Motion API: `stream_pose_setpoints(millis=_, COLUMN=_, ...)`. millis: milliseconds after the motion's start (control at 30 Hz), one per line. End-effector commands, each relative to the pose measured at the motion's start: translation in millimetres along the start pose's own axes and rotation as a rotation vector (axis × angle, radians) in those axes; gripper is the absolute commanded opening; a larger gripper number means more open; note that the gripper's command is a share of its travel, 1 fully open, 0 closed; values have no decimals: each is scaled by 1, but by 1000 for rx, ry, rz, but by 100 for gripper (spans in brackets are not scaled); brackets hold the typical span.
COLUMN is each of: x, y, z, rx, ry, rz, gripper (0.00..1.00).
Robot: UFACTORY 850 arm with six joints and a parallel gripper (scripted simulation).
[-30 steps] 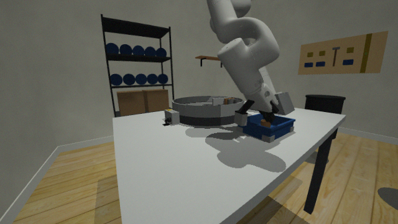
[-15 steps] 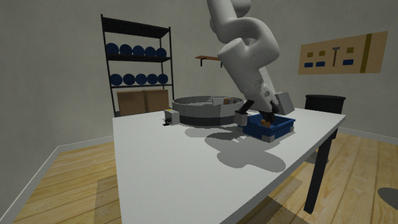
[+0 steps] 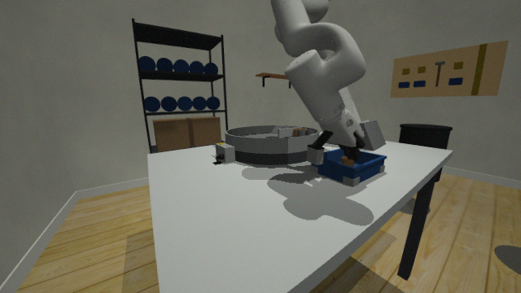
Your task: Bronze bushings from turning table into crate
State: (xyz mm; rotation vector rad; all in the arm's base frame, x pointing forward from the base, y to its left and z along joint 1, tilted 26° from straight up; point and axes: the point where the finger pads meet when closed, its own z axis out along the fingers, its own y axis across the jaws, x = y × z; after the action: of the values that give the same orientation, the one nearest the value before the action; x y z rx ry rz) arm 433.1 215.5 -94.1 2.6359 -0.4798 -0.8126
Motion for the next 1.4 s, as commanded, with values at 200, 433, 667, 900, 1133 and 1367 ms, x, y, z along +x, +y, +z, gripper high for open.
stream_pose_setpoints(millis=200, x=-1, y=0, z=-3, rx=1, ry=1, rz=0, gripper=12)
stream_pose_setpoints(millis=433, x=-14, y=0, z=-18, rx=1, ry=1, rz=0, gripper=12)
stream_pose_setpoints(millis=667, x=-29, y=0, z=-36, rx=1, ry=1, rz=0, gripper=12)
stream_pose_setpoints(millis=900, x=-48, y=0, z=-58, rx=1, ry=1, rz=0, gripper=12)
stream_pose_setpoints(millis=1133, x=-54, y=0, z=-65, rx=1, ry=1, rz=0, gripper=12)
stream_pose_setpoints(millis=1367, x=-54, y=0, z=-65, rx=1, ry=1, rz=0, gripper=12)
